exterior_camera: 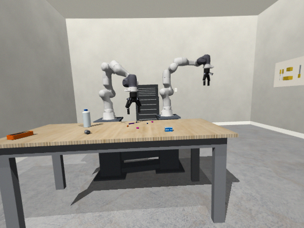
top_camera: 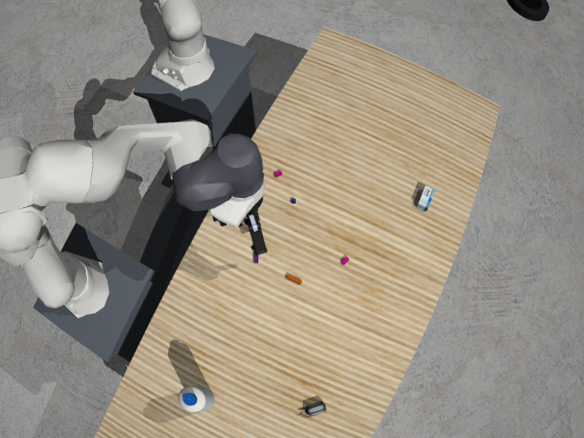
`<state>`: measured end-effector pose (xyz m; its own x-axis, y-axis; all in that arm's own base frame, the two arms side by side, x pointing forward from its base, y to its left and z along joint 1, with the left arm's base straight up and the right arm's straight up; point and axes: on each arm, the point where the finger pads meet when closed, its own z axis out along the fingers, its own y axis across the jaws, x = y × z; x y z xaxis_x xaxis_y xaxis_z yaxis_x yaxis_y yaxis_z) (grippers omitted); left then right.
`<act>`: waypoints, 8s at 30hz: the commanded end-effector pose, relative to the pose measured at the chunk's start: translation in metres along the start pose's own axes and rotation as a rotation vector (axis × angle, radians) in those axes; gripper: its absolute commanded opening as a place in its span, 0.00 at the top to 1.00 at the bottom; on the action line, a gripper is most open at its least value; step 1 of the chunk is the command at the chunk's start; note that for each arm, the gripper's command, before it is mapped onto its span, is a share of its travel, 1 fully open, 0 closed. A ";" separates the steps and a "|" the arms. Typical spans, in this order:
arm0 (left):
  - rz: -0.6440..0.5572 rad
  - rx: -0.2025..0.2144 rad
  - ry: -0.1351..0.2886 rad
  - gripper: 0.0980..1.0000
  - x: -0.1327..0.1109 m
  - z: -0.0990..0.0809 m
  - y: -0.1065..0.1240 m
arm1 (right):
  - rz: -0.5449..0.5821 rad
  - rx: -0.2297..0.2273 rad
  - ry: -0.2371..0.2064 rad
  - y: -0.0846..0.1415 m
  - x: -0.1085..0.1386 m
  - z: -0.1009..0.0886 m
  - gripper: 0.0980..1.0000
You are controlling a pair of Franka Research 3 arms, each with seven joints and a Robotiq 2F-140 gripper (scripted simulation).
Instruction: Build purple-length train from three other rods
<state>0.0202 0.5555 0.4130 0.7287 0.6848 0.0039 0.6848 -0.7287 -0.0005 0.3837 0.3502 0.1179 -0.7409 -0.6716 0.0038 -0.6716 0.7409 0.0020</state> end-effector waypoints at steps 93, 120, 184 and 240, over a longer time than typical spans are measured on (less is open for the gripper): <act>0.004 -0.001 -0.004 0.00 -0.001 0.000 0.001 | -0.007 0.002 -0.004 -0.085 -0.086 0.037 0.00; 0.004 -0.001 -0.004 0.00 -0.001 0.000 0.001 | -0.007 0.002 -0.004 -0.085 -0.086 0.037 0.00; 0.004 -0.001 -0.004 0.00 -0.001 0.000 0.001 | -0.554 0.010 0.007 -0.087 -0.097 0.039 0.00; 0.004 -0.001 -0.004 0.00 -0.001 0.000 0.001 | -1.486 0.006 0.025 -0.090 -0.117 0.042 0.00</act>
<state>0.0202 0.5555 0.4130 0.7287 0.6848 0.0037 0.6848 -0.7287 -0.0004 0.5304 0.3626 0.0764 0.4805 -0.8767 0.0247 -0.8770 -0.4805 0.0035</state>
